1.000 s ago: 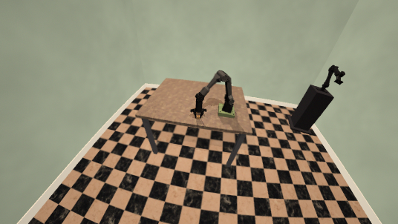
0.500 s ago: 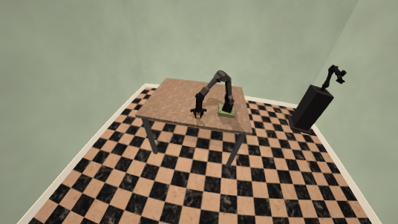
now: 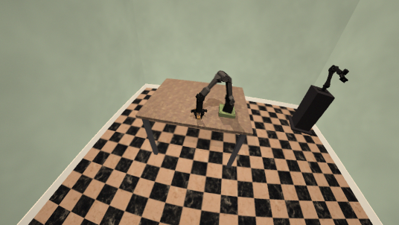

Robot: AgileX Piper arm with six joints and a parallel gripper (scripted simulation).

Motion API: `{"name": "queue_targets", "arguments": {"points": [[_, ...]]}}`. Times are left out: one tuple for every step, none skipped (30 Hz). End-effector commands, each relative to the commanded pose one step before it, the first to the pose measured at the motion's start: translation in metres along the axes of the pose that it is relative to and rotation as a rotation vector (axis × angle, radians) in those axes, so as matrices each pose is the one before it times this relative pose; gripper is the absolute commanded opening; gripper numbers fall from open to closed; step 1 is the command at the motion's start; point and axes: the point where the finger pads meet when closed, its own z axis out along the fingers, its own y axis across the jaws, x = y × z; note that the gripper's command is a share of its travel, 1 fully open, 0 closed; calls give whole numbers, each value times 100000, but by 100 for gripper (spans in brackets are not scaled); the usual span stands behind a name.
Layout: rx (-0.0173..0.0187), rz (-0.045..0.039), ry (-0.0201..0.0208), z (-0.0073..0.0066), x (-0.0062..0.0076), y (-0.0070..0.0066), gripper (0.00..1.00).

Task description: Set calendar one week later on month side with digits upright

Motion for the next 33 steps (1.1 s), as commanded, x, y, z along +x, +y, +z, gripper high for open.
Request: {"name": "queue_targets", "arguments": {"points": [[-327, -64, 3, 103, -8, 110, 60], [0, 0, 0, 0, 0, 0, 60], [0, 0, 0, 0, 0, 0, 35], [0, 0, 0, 0, 0, 0, 35], [0, 0, 0, 0, 0, 0, 35], [0, 0, 0, 0, 0, 0, 35], [0, 0, 0, 0, 0, 0, 35], [0, 0, 0, 0, 0, 0, 35], [0, 0, 0, 0, 0, 0, 35], [0, 0, 0, 0, 0, 0, 35], [0, 0, 0, 0, 0, 0, 35], [0, 0, 0, 0, 0, 0, 35], [0, 0, 0, 0, 0, 0, 35], [0, 0, 0, 0, 0, 0, 35], [0, 0, 0, 0, 0, 0, 35], [0, 0, 0, 0, 0, 0, 35], [0, 0, 0, 0, 0, 0, 35], [0, 0, 0, 0, 0, 0, 35], [0, 0, 0, 0, 0, 0, 35], [0, 0, 0, 0, 0, 0, 35], [0, 0, 0, 0, 0, 0, 35], [0, 0, 0, 0, 0, 0, 35], [0, 0, 0, 0, 0, 0, 35], [0, 0, 0, 0, 0, 0, 35], [0, 0, 0, 0, 0, 0, 35], [0, 0, 0, 0, 0, 0, 35], [0, 0, 0, 0, 0, 0, 35], [0, 0, 0, 0, 0, 0, 35], [0, 0, 0, 0, 0, 0, 35], [0, 0, 0, 0, 0, 0, 35], [0, 0, 0, 0, 0, 0, 35], [0, 0, 0, 0, 0, 0, 35], [0, 0, 0, 0, 0, 0, 35]]}}
